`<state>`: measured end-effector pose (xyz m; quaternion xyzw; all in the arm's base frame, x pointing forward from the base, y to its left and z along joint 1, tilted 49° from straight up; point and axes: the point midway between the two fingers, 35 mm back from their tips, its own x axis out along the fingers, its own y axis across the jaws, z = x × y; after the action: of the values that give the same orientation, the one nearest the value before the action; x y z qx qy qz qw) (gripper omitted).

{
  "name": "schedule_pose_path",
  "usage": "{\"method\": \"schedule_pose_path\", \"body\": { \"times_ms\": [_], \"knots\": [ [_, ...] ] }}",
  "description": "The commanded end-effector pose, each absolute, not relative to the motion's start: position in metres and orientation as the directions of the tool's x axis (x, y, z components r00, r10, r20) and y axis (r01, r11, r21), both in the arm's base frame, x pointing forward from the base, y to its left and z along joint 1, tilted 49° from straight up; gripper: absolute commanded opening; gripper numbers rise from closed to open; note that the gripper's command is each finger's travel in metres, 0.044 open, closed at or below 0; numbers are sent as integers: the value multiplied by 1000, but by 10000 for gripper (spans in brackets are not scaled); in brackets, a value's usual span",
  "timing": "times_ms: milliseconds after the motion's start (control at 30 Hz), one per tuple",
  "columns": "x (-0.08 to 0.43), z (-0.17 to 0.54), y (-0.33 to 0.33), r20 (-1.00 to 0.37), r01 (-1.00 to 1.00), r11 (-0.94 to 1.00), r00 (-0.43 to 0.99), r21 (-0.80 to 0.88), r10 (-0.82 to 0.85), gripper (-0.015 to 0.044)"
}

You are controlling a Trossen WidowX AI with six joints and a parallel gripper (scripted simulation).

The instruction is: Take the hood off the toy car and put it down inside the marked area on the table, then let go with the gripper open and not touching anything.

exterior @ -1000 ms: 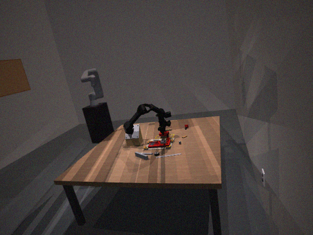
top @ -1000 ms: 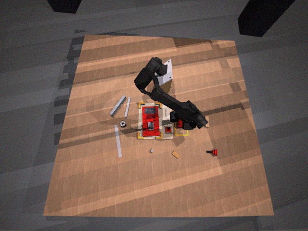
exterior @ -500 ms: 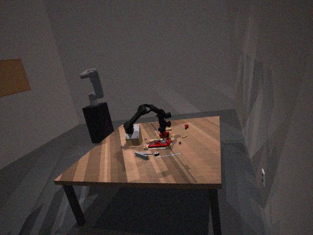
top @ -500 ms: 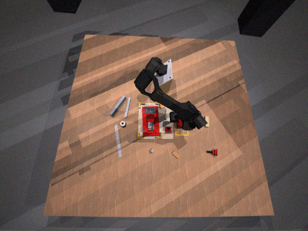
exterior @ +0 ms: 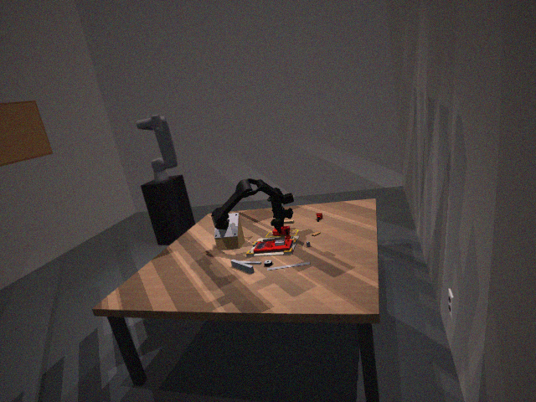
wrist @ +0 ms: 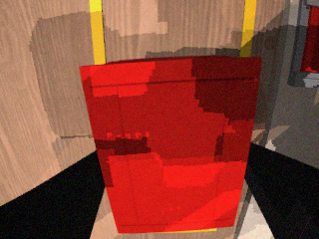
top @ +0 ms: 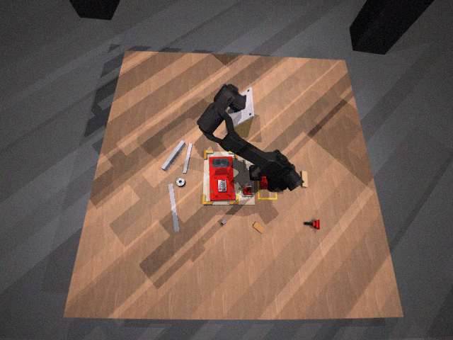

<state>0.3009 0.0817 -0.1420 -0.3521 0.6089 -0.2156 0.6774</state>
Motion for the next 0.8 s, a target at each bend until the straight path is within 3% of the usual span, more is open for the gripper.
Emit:
{"method": "schedule_pose_path", "body": {
  "times_ms": [0, 300, 767],
  "knots": [
    [301, -143, 80, -670, -142, 655, 168, -742, -723, 0],
    [302, -146, 76, -670, -141, 655, 168, -742, -723, 0],
    [302, -145, 78, -673, -137, 659, 166, -740, -721, 367]
  ]
}}
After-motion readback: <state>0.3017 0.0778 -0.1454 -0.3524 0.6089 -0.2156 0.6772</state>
